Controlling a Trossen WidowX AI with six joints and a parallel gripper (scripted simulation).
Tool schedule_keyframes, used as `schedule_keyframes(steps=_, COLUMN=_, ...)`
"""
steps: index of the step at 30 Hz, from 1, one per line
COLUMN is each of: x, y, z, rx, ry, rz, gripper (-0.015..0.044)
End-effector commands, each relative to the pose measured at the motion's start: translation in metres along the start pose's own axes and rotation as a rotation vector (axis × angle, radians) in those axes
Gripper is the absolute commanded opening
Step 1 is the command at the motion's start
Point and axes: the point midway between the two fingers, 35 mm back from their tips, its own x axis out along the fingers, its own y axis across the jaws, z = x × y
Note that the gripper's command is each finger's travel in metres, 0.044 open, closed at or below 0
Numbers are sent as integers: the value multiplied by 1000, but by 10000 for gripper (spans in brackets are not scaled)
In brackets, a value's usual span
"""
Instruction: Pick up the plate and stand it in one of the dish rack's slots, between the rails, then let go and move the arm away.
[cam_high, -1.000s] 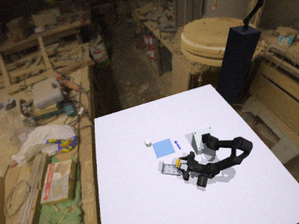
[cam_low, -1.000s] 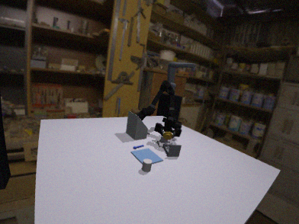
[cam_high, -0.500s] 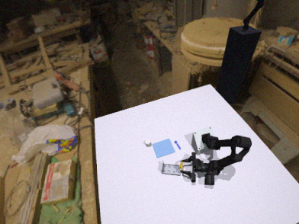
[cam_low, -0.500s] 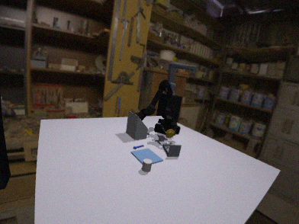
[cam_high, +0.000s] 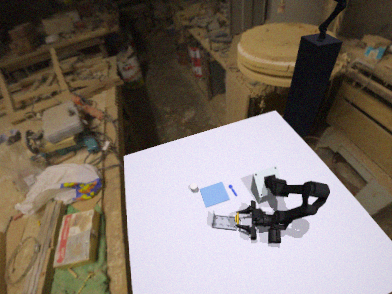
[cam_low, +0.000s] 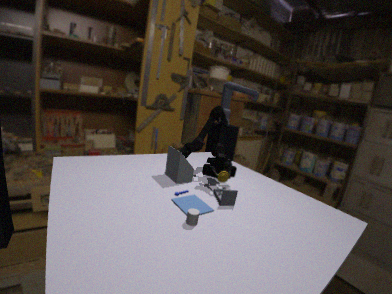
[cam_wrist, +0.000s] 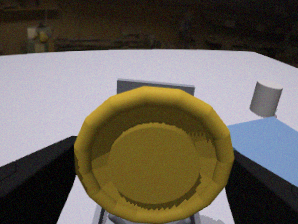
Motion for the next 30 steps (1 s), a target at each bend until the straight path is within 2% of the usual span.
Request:
schedule_keyframes(steps=1, x=5, y=-1, z=-7, rx=-11, ry=-1, rz=-4, gripper=0)
schedule_keyframes(steps=30, x=37, y=-4, z=-19, rx=14, ry=0, rz=7, gripper=0)
